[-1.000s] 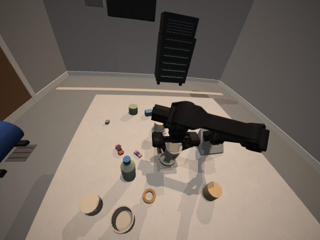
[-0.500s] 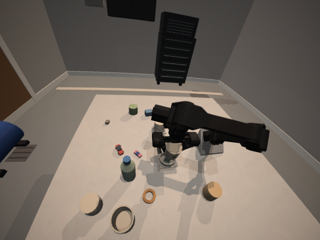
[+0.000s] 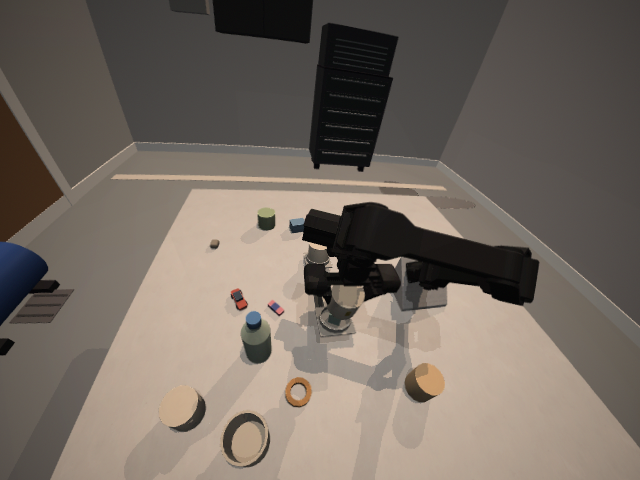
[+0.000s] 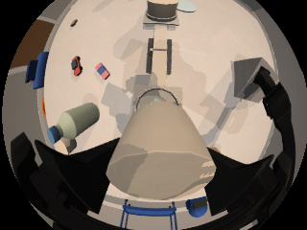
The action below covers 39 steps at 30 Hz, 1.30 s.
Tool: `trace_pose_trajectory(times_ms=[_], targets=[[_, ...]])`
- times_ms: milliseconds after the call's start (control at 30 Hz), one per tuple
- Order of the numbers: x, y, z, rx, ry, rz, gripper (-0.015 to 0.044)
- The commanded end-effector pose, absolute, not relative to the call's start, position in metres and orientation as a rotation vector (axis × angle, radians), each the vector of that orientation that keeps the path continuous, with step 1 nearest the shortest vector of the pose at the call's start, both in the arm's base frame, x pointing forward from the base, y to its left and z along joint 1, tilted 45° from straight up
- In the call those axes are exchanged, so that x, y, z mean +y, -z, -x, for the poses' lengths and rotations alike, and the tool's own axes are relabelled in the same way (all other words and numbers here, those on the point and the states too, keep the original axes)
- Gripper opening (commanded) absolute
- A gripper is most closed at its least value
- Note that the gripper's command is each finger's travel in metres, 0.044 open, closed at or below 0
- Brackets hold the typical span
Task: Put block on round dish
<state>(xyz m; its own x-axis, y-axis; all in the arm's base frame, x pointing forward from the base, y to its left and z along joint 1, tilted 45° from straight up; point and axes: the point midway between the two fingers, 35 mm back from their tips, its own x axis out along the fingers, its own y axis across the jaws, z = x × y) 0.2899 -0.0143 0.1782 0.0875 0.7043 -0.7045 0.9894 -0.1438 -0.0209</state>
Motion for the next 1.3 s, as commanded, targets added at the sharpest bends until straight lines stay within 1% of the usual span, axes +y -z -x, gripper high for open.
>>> trace_pose_trajectory(times_ms=[0, 667, 967, 1267], targets=[[-0.014, -0.178, -0.290, 1.662, 0.807, -1.906, 0.0000], [-0.009, -0.178, -0.290, 1.660, 0.809, -1.901, 0.0000], [0.053, -0.181, -0.277, 1.642, 0.808, -1.867, 0.0000], [0.115, -0.185, -0.249, 1.653, 0.771, -1.864, 0.0000]])
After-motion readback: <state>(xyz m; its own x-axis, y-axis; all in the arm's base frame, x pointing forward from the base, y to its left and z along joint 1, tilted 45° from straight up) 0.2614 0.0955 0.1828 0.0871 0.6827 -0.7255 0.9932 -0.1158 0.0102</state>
